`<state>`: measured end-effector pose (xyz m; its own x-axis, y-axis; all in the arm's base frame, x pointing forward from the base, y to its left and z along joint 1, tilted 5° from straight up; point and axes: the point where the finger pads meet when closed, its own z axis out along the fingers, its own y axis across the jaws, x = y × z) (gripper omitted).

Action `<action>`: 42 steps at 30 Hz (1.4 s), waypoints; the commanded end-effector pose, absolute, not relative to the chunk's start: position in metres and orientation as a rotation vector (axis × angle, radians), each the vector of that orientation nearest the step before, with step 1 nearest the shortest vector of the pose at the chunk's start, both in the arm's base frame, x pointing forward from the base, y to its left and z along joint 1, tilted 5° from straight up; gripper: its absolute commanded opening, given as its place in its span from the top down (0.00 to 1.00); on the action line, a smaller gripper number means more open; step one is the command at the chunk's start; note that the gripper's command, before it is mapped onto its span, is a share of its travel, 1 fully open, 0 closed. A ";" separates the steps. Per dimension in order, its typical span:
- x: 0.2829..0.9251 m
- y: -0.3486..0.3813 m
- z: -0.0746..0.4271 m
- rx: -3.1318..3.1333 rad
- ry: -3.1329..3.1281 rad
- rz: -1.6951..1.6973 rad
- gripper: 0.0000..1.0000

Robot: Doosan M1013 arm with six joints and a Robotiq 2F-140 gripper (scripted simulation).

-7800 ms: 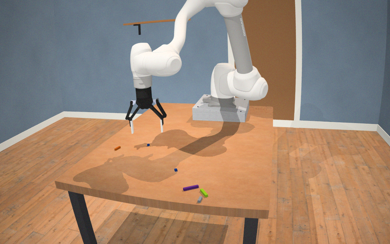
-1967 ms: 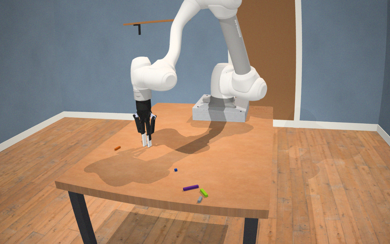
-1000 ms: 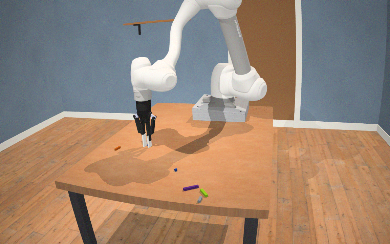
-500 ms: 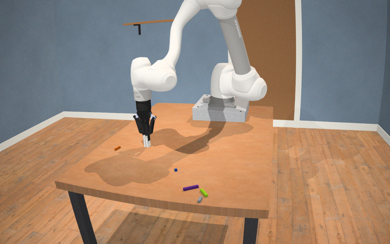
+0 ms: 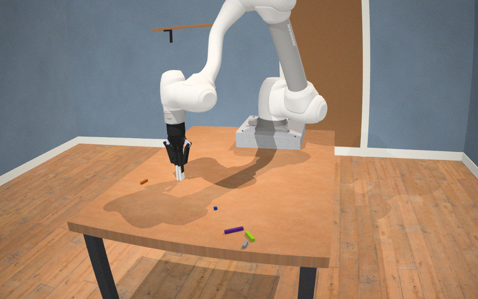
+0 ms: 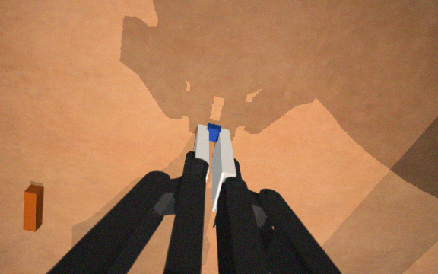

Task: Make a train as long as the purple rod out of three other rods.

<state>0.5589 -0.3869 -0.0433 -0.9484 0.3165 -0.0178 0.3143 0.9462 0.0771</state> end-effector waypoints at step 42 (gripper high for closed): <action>0.555 -0.394 0.056 0.498 3.069 0.114 0.88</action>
<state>0.5549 -0.3934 0.0536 -0.9484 0.3165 -0.0179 0.3143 0.9462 0.0771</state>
